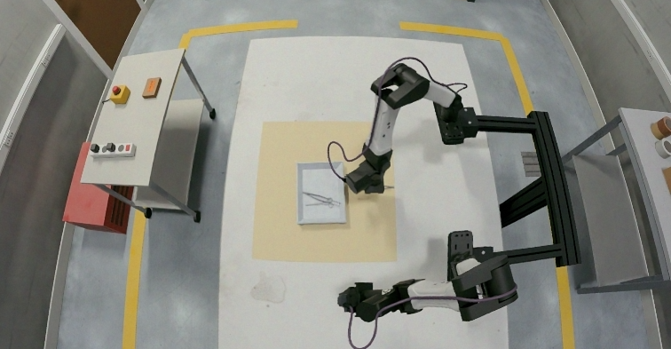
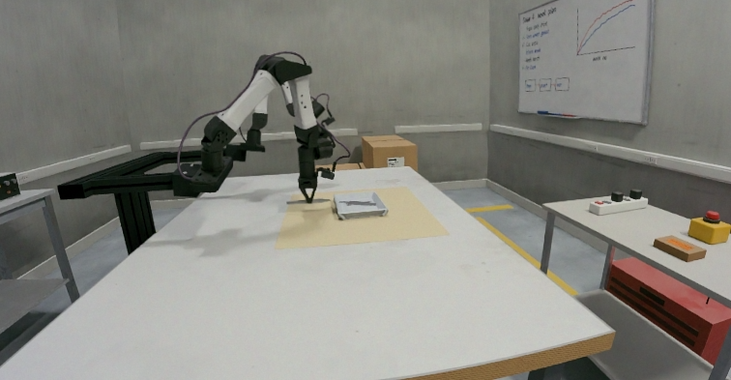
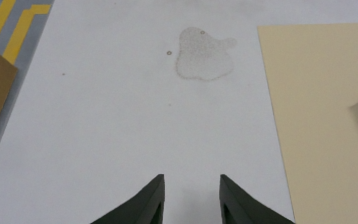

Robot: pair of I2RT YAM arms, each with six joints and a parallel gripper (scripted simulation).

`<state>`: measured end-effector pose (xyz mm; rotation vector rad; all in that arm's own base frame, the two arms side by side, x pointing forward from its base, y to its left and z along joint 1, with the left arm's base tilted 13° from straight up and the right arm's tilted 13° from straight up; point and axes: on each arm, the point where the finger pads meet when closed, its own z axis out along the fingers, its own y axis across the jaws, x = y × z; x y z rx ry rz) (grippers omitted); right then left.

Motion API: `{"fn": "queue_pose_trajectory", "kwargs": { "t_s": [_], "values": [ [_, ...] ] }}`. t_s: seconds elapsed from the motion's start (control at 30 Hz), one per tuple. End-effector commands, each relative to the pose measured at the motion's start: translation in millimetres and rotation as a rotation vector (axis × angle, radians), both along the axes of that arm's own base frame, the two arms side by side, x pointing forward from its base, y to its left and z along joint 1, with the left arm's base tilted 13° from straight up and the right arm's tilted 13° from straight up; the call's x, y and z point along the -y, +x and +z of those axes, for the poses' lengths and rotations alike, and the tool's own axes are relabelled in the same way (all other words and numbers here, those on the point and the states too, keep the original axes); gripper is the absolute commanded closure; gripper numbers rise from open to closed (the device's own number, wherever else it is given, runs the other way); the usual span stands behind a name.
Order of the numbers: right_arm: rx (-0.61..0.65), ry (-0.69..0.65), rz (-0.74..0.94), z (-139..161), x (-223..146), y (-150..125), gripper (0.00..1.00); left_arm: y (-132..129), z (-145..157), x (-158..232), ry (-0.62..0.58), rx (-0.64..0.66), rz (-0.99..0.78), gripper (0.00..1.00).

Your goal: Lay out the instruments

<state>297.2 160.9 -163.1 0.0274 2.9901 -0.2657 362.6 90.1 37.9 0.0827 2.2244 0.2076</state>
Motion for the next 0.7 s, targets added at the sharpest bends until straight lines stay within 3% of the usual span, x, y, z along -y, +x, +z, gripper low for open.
{"fn": "queue_pose_trajectory", "kwargs": {
  "t_s": [0.0,0.1,0.67],
  "values": [
    [0.014,0.017,-0.005,-4,-3,8,1.00,3,5,1,0.002,0.014,-0.004,0.67],
    [-0.001,0.004,-0.002,-12,6,0,1.00,3,5,1,0.002,0.014,-0.004,0.67],
    [0.027,0.005,-0.002,-28,4,15,1.00,3,5,1,0.002,0.014,-0.004,0.67]
  ]
}}
